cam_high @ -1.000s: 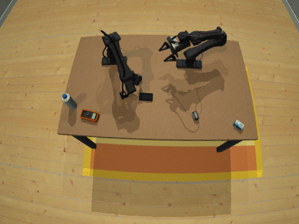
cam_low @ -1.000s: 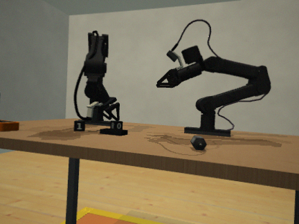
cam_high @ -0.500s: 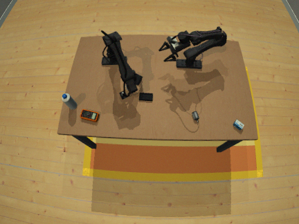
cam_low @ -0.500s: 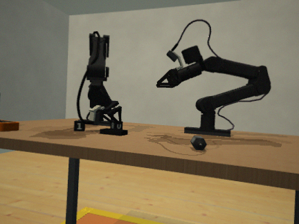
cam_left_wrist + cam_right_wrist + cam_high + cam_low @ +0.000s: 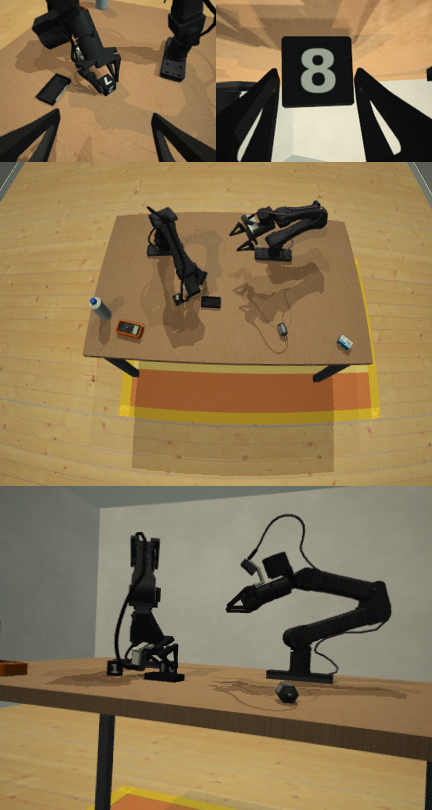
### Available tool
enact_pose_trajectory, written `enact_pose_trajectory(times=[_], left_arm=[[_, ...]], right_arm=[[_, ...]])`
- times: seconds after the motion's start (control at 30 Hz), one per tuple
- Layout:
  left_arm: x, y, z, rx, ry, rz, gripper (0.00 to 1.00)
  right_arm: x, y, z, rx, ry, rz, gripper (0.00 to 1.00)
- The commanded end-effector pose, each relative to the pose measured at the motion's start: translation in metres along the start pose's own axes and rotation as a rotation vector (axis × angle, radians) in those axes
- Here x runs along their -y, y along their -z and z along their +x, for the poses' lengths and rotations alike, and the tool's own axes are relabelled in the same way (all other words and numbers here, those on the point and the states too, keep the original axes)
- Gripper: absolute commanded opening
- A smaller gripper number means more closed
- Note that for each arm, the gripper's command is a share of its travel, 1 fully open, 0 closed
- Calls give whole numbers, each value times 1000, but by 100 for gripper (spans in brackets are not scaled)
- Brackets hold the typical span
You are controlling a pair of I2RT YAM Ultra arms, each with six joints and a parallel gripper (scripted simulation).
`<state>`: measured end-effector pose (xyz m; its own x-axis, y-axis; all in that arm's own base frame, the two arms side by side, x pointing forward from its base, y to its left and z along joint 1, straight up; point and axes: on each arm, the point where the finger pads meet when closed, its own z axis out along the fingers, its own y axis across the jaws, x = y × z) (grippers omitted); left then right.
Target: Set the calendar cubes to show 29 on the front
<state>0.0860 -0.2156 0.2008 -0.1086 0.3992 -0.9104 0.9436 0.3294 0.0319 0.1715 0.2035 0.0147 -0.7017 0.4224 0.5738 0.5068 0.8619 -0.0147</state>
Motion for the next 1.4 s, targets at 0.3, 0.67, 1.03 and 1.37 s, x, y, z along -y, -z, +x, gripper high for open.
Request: enact_pose_trajectory(times=[0.3, 0.67, 1.03, 1.37], left_arm=[[0, 3, -9, 36, -3, 2, 100], [0, 3, -9, 36, -3, 2, 100], [0, 3, -9, 36, -3, 2, 100], [0, 3, -9, 36, -3, 2, 100]], right_arm=[[-6, -2, 3, -2, 10, -25, 56], [-2, -1, 1, -1, 8, -15, 43], [-5, 2, 0, 5, 11, -24, 11], [-5, 44, 29, 9, 21, -29, 35]])
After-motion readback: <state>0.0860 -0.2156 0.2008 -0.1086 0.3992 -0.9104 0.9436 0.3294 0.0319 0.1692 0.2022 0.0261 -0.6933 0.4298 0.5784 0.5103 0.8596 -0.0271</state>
